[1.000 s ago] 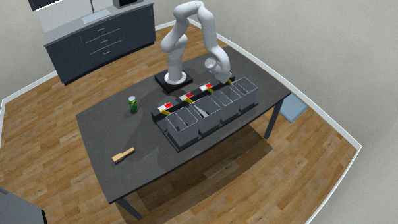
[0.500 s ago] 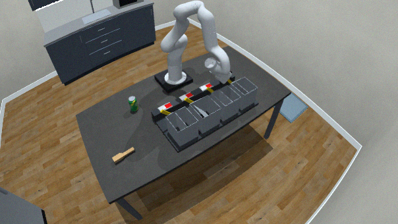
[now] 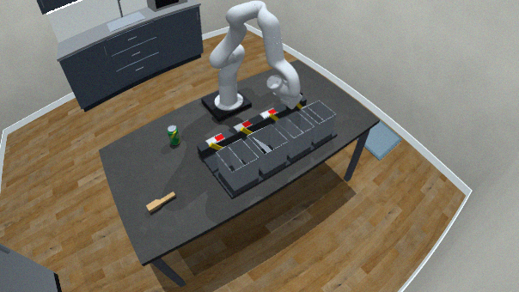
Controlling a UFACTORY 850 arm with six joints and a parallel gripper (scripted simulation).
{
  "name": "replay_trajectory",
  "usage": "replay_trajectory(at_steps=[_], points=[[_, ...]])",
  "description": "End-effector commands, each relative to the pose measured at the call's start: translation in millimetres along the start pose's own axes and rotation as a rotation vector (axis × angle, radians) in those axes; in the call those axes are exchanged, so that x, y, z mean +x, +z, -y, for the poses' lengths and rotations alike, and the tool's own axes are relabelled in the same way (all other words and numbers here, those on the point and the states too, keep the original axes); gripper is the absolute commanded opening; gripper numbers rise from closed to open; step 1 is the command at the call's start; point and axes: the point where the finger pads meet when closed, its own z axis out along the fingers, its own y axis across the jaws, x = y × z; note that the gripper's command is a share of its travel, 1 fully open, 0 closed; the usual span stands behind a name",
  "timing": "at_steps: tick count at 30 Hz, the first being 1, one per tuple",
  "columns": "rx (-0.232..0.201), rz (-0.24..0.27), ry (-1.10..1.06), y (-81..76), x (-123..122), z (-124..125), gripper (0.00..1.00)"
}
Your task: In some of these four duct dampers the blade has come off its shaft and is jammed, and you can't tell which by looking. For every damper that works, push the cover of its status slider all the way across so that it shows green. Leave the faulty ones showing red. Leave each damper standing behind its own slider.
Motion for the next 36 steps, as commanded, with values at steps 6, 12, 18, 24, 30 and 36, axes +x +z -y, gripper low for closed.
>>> replay_trajectory(at_steps=[6, 12, 18, 24, 30, 36], points=[[-0.001, 0.001, -0.001, -8.0, -1, -1, 0.39], [-0.001, 0.002, -0.001, -26.6, -1, -1, 0.39], [-0.001, 0.002, -0.001, -50.5, -1, -1, 0.39], [-0.001, 0.002, -0.001, -64.6, -1, -1, 0.39], [-0.001, 0.002, -0.001, -76.9, -1, -1, 0.39], [0.000, 0.002, -0.001, -78.7, -1, -1, 0.39]])
